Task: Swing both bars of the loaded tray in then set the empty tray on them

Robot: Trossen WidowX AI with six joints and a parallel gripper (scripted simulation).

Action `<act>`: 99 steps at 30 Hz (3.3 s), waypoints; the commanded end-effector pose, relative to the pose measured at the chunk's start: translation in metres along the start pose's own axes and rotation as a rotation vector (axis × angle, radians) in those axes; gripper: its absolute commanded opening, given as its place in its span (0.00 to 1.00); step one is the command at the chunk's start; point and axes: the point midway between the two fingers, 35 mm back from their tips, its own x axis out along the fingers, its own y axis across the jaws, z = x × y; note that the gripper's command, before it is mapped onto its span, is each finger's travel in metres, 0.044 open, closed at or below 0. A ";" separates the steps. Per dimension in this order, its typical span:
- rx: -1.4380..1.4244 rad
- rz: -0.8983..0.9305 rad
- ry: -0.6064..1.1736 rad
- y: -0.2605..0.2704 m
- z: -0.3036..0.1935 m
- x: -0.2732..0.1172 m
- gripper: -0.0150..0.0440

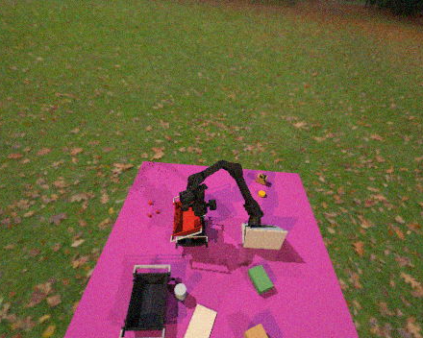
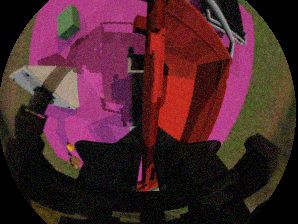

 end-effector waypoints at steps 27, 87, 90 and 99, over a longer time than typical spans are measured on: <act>-0.002 -0.024 0.002 0.001 0.002 0.036 0.25; -0.002 -0.023 0.004 0.018 0.002 0.059 0.25; -0.002 -0.023 0.004 0.018 0.002 0.059 0.25; -0.002 -0.023 0.004 0.018 0.002 0.059 0.25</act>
